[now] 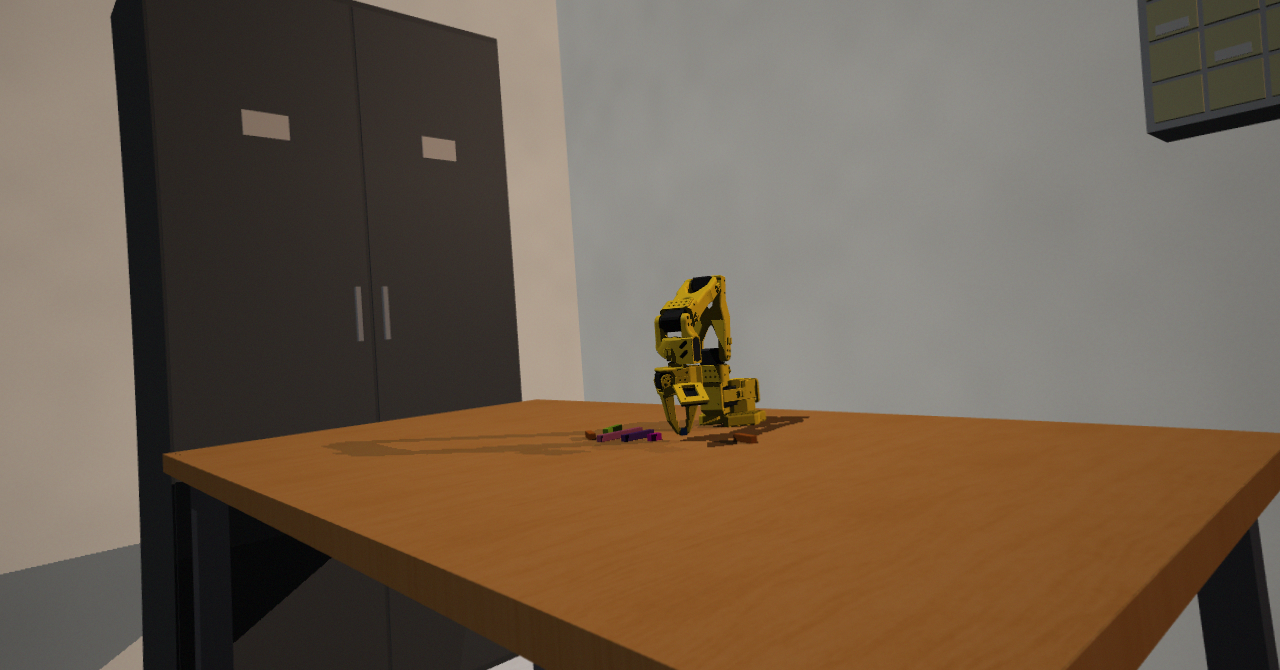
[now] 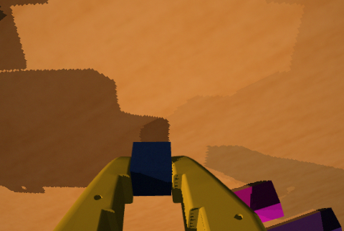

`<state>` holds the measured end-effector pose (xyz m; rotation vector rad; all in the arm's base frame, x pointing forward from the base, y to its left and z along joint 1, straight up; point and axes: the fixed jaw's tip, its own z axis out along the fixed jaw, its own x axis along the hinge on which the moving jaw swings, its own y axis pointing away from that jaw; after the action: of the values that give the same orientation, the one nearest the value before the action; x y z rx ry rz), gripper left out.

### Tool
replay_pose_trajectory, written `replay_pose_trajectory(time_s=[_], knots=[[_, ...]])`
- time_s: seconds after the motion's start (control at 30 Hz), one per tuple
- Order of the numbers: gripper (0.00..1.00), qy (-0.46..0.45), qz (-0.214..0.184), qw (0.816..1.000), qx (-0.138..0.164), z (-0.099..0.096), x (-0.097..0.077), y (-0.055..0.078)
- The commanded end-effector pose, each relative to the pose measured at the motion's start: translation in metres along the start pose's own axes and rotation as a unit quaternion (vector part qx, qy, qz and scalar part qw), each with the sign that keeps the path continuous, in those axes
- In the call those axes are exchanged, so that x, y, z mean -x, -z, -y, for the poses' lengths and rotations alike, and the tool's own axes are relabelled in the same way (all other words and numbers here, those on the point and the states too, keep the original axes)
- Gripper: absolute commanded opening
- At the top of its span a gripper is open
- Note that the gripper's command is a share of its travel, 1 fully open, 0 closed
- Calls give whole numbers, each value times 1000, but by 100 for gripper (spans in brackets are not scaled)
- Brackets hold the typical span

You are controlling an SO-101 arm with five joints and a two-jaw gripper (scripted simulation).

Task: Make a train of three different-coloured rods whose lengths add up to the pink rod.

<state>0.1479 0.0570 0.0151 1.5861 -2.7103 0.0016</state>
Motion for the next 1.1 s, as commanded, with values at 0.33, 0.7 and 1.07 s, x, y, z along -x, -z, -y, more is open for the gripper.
replay_pose_trajectory(time_s=[0.33, 0.7, 1.07], knots=[[0, -6, 33, 999, -28, 10, 10, 4], [0, -6, 32, 999, -27, 9, 9, 3], [0, -6, 32, 999, -27, 9, 9, 3]])
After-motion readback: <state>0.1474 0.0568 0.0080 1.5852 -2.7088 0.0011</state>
